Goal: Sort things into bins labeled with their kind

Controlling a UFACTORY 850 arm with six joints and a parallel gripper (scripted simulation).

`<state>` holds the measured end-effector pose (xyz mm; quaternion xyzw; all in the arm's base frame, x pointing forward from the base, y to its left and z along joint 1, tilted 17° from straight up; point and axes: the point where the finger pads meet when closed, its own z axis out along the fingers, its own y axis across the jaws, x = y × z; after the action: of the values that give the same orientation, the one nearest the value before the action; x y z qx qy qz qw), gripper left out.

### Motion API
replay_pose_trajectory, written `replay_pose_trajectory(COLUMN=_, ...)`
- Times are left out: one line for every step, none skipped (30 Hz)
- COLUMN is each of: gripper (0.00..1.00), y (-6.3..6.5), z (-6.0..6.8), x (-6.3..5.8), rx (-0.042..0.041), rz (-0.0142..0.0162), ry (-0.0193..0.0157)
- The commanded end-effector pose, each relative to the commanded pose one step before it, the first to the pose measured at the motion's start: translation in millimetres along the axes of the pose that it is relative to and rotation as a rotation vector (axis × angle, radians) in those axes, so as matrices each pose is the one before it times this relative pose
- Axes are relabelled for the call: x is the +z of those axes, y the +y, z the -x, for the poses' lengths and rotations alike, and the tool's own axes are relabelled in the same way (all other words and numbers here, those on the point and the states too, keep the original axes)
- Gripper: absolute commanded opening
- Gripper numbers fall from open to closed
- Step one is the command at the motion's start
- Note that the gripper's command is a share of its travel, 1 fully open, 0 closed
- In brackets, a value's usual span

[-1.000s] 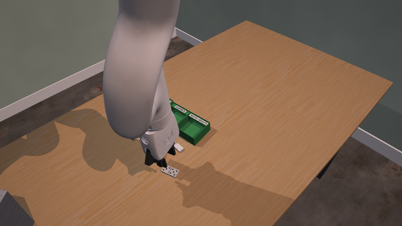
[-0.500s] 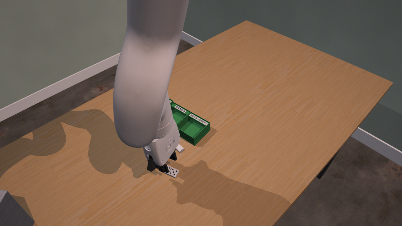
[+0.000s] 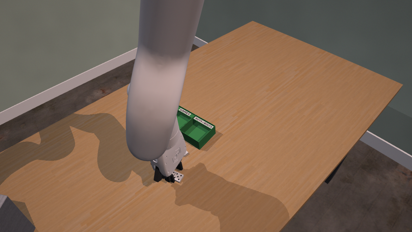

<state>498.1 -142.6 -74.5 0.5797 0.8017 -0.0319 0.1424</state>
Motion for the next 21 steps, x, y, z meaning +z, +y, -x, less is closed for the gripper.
replay_pose_trajectory(gripper=0.41, y=0.22, z=0.08, x=4.84, rx=-0.00007, rz=0.00081, ry=-0.00023)
replay_pose_trajectory(gripper=0.41, y=-0.03, z=-0.02, x=1.33, rx=0.00000, rz=0.00000, ry=0.00000)
replay_pose_trajectory(gripper=0.41, y=-0.02, z=-0.01, x=1.33, rx=0.00000, rz=0.00000, ry=0.00000)
replay_pose_trajectory(gripper=0.41, y=-0.01, z=-0.01, x=1.33, rx=0.00000, rz=0.00000, ry=0.00000)
replay_pose_trajectory(gripper=0.41, y=-0.01, z=-0.01, x=0.00, rx=0.00000, rz=0.00000, ry=0.00000)
replay_pose_trajectory(gripper=0.41, y=-0.01, z=0.00, x=0.00, rx=0.00000, rz=0.00000, ry=0.00000)
replay_pose_trajectory(gripper=0.41, y=0.04, z=0.02, x=-0.06, rx=-0.00001, rz=-0.00004, ry=-0.00001)
replay_pose_trajectory(gripper=0.41, y=0.00, z=0.01, x=0.02, rx=0.00000, rz=0.00002, ry=0.00000)
replay_pose_trajectory(gripper=0.41, y=0.01, z=0.01, x=0.01, rx=0.00000, rz=0.00001, ry=0.00000)
replay_pose_trajectory(gripper=0.41, y=0.00, z=0.00, x=0.01, rx=0.00000, rz=0.00001, ry=0.00000)
replay_pose_trajectory(gripper=0.41, y=0.00, z=0.00, x=0.00, rx=0.00000, rz=0.00000, ry=0.00000)
replay_pose_trajectory(gripper=0.41, y=0.00, z=0.00, x=0.00, rx=0.00000, rz=0.00000, ry=0.00000)
replay_pose_trajectory(gripper=0.41, y=-0.02, z=-0.01, x=0.01, rx=0.00000, rz=0.00001, ry=0.00000)
replay_pose_trajectory(gripper=0.41, y=-0.01, z=-0.01, x=0.00, rx=0.00000, rz=0.00000, ry=0.00000)
replay_pose_trajectory(gripper=0.41, y=-0.01, z=-0.01, x=0.00, rx=0.00000, rz=0.00000, ry=0.00000)
replay_pose_trajectory(gripper=0.41, y=-0.01, z=-0.01, x=0.00, rx=0.00000, rz=0.00000, ry=0.00000)
replay_pose_trajectory(gripper=0.41, y=-0.01, z=0.00, x=0.00, rx=0.00000, rz=0.00000, ry=0.00000)
replay_pose_trajectory(gripper=0.00, y=0.06, z=0.03, x=-0.06, rx=0.00002, rz=0.00004, ry=-0.00004)
replay_pose_trajectory(gripper=0.00, y=-0.01, z=-0.01, x=0.01, rx=-0.00001, rz=0.00000, ry=0.00001)
replay_pose_trajectory(gripper=0.00, y=0.00, z=0.00, x=0.00, rx=0.00000, rz=-0.00001, ry=0.00000)
replay_pose_trajectory(gripper=0.00, y=-0.04, z=-0.03, x=0.05, rx=-0.00001, rz=-0.00003, ry=0.00003)
